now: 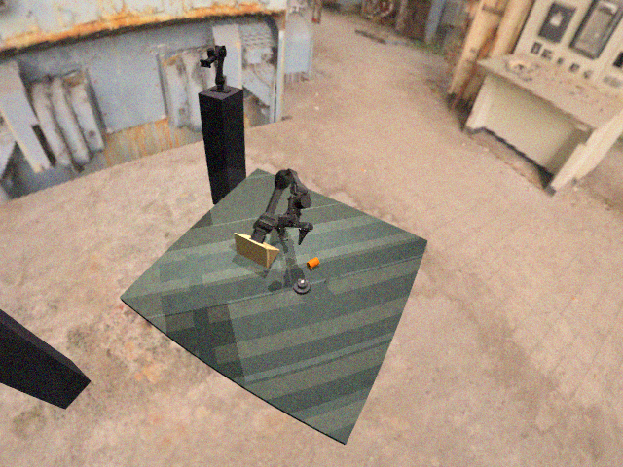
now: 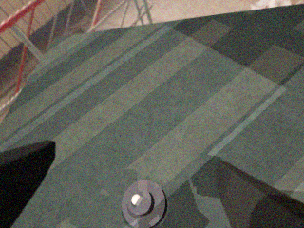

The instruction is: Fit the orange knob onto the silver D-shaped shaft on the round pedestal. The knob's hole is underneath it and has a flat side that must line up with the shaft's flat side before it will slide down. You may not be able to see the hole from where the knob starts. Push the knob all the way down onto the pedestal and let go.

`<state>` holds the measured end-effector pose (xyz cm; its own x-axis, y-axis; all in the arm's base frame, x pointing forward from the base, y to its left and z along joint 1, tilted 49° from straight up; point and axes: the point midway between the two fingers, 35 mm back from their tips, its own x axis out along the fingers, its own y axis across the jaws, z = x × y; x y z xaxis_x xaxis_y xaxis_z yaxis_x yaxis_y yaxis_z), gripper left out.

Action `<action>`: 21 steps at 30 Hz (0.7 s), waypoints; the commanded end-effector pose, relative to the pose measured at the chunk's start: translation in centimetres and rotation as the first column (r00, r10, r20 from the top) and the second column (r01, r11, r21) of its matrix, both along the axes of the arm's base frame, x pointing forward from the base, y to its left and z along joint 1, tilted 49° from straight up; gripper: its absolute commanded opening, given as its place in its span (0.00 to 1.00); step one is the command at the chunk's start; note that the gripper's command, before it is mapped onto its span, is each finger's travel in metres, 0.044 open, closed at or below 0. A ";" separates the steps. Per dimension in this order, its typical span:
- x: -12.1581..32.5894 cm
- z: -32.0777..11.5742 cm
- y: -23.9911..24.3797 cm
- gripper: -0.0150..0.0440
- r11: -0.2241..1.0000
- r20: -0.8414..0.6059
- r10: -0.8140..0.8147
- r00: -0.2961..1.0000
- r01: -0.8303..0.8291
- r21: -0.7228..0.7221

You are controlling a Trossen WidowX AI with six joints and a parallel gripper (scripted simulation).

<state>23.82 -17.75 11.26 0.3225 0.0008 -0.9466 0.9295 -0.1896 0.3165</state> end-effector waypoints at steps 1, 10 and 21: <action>3.8 -0.9 6.2 1.00 0.979 -0.071 0.016 0.997 -0.001 0.203; 6.7 -2.2 20.8 1.00 0.885 -0.377 0.077 0.923 0.110 0.451; 6.8 -2.4 25.2 1.00 0.867 -0.493 0.087 0.866 0.179 0.466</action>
